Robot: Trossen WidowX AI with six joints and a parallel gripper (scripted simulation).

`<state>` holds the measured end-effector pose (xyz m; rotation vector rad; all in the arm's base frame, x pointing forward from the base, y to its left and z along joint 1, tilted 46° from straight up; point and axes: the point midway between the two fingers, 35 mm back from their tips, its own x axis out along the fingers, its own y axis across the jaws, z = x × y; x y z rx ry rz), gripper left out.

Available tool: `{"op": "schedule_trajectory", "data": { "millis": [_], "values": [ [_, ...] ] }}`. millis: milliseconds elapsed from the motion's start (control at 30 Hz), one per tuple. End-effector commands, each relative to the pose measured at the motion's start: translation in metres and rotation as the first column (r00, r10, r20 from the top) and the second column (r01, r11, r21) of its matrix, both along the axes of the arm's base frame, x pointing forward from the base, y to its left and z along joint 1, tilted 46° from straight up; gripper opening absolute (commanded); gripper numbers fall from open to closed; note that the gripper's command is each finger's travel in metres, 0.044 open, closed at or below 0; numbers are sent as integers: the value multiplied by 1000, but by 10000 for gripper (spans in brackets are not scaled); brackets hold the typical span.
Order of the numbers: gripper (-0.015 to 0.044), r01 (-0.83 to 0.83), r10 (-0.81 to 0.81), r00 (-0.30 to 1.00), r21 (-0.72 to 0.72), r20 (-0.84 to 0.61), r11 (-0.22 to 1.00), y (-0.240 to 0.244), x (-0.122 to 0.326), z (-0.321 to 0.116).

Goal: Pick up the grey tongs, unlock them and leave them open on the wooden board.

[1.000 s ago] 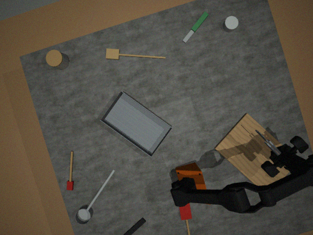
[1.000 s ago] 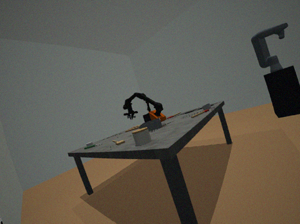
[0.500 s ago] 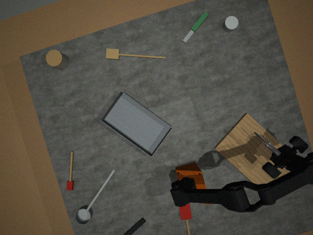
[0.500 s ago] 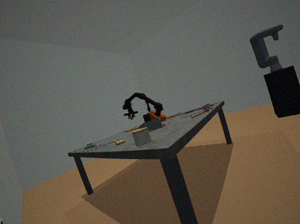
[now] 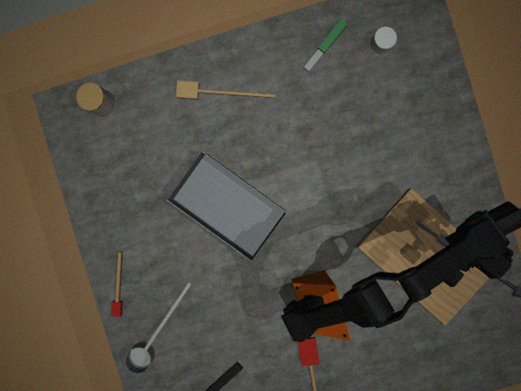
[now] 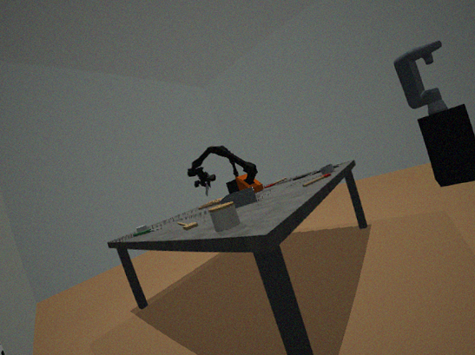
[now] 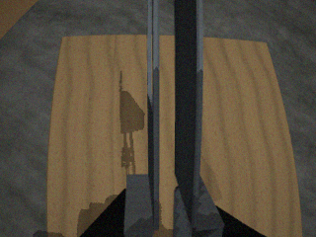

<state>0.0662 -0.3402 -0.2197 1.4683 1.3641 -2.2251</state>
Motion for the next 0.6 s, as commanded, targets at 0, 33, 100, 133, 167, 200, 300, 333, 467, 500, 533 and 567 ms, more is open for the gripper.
{"op": "schedule_trajectory", "data": {
  "millis": [0, 33, 100, 133, 167, 200, 300, 333, 467, 500, 533, 567],
  "values": [
    [-150, -118, 105, 987, -106, -124, 987, -9, 7, 12],
    [-150, -147, 127, 980, -127, -152, 981, -11, 9, 15],
    [-150, -204, 168, 964, -167, -208, 964, -13, 13, 20],
    [-150, -233, 187, 954, -187, -236, 954, -15, 15, 23],
    [-150, -263, 205, 943, -207, -264, 943, -16, 18, 26],
    [-150, -292, 221, 931, -226, -291, 930, -17, 20, 30],
    [-150, -358, 254, 900, -269, -354, 894, -20, 27, 38],
    [-150, -363, 256, 898, -272, -358, 891, -20, 28, 38],
    [-150, -363, 256, 898, -272, -358, 891, -20, 28, 38],
    [-150, -363, 256, 898, -272, -358, 891, -20, 28, 38],
    [-150, -363, 256, 898, -272, -358, 891, -20, 28, 38],
    [-150, -363, 256, 898, -272, -358, 891, -20, 28, 38]
  ]
}}
